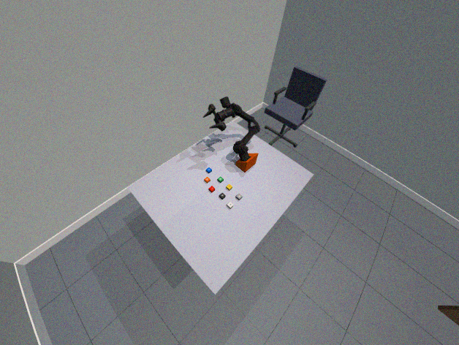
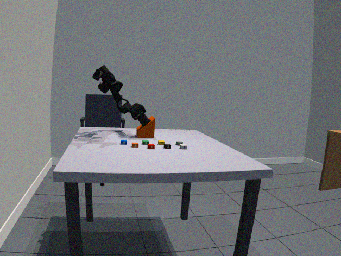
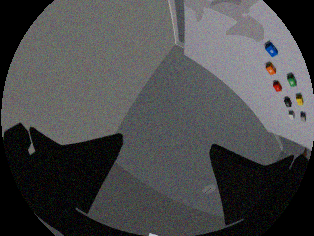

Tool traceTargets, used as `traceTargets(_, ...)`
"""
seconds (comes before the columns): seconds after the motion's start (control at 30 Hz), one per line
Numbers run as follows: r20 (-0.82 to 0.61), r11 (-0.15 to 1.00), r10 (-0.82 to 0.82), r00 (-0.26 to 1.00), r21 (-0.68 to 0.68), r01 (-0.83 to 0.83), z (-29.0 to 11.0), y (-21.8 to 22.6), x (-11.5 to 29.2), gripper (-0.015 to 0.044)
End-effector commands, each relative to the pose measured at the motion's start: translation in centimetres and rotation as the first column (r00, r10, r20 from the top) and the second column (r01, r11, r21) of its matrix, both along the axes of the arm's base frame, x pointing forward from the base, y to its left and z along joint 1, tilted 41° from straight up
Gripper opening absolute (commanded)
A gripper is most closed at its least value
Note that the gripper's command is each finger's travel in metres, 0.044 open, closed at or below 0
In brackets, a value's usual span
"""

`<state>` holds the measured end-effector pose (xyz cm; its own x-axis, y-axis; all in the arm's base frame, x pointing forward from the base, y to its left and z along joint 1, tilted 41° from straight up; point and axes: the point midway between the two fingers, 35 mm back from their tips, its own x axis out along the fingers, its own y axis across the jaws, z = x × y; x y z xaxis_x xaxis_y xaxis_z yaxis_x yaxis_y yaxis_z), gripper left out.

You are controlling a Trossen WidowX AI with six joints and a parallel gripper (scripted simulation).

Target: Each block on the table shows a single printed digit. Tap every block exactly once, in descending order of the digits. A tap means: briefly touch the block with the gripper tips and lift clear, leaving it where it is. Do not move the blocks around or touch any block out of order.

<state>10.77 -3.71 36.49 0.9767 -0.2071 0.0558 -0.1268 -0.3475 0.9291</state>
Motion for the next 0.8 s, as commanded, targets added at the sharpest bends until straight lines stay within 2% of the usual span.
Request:
traceTargets(0.0,-0.012,1.0,-0.003,1.0,-0.011,0.003,-0.1,0.0,0.2,0.04)
traceTargets(0.07,-0.103,0.995,-0.028,0.994,-0.103,0.017,-0.8,-0.1,1.4,0.04)
traceTargets(0.2,-0.369,0.927,-0.118,0.922,-0.374,-0.031,-3.3,-0.4,4.8,0.04)
traceTargets(0.33,-0.589,0.794,-0.224,0.777,-0.573,-0.205,-6.1,-0.9,7.6,0.04)
traceTargets(0.43,-0.711,0.663,-0.309,0.632,-0.637,-0.393,-8.3,-1.3,9.2,0.04)
traceTargets(0.5,-0.769,0.566,-0.366,0.525,-0.631,-0.53,-9.8,-1.6,10.1,0.04)
traceTargets(0.6,-0.819,0.414,-0.45,0.357,-0.545,-0.729,-12.1,-2.2,11.2,0.04)
traceTargets(0.77,-0.809,0.164,-0.582,0.084,-0.218,-0.962,-15.8,-3.1,12.5,0.04)
